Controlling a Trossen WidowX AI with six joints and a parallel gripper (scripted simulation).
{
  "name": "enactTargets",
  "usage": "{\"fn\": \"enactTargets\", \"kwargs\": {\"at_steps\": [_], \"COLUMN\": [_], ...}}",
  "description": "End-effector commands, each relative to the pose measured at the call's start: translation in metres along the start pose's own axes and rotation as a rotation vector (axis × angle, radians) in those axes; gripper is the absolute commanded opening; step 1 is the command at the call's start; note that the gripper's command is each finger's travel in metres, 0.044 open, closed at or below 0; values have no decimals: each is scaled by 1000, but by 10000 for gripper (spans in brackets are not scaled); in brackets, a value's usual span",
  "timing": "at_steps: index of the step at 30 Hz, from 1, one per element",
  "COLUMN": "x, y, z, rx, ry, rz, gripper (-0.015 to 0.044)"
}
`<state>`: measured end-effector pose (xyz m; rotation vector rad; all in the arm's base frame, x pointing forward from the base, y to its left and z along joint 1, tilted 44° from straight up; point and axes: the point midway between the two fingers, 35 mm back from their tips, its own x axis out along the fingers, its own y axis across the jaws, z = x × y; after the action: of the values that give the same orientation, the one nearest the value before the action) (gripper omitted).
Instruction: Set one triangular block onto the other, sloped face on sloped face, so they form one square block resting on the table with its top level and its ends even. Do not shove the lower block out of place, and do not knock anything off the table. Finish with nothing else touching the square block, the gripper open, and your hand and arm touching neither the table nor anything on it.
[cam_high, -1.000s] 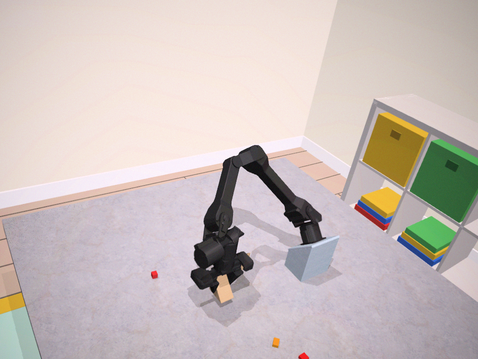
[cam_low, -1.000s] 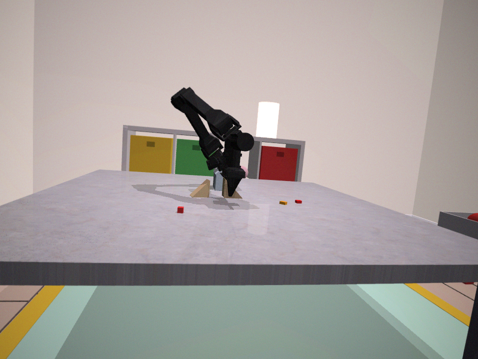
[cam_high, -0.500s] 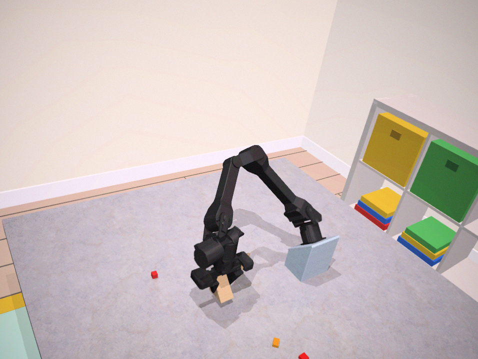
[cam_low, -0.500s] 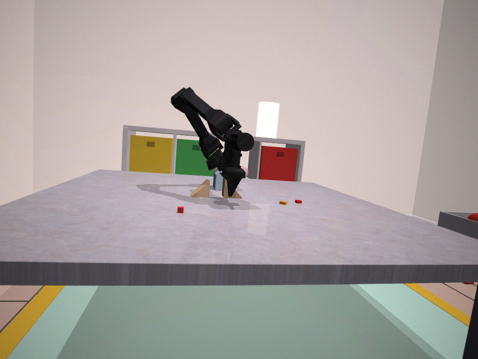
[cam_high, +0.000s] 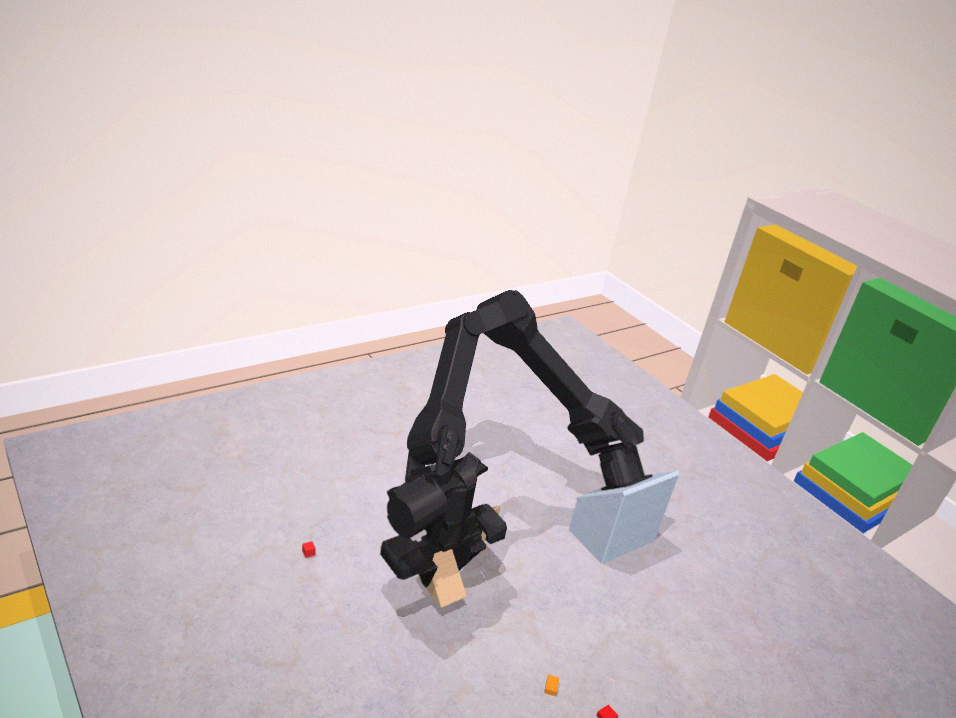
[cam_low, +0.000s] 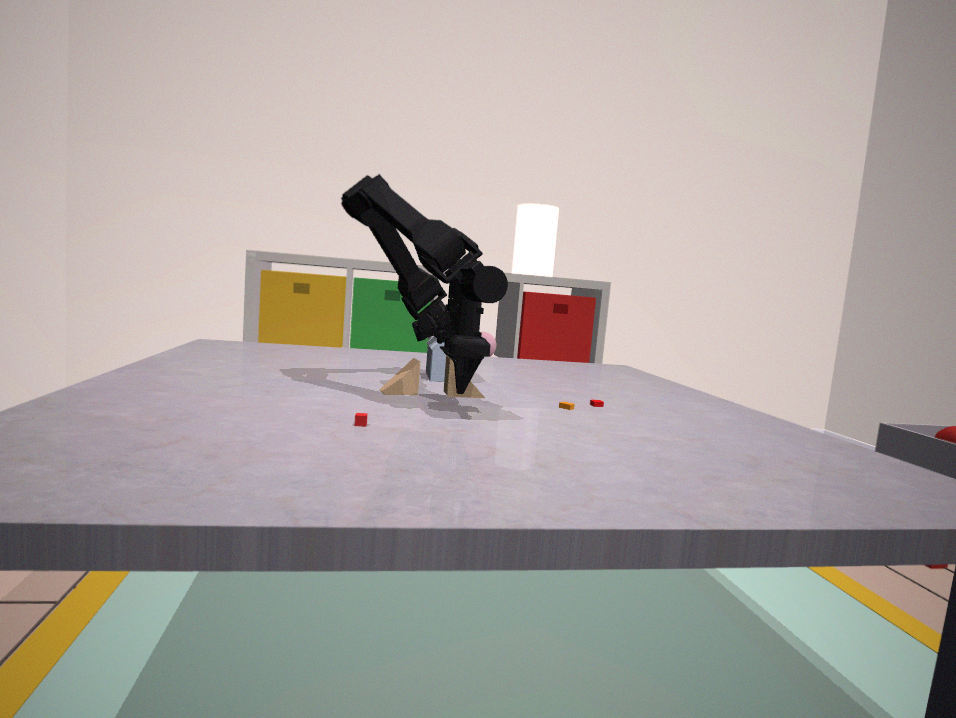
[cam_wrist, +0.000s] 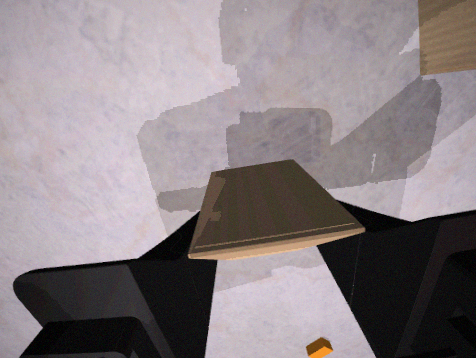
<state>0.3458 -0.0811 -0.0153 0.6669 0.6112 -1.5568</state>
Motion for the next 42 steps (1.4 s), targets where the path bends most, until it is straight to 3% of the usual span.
{"fn": "enactTargets", "kwargs": {"at_steps": [1, 21, 37, 42], "x": [5, 25, 24, 24], "y": [-1, -1, 0, 0], "z": [0, 0, 0, 0], "rx": [-8, -12, -5, -5], "ry": [-1, -1, 4, 4], "rz": [0, 8, 9, 9], "gripper": [0, 0, 420, 440]}}
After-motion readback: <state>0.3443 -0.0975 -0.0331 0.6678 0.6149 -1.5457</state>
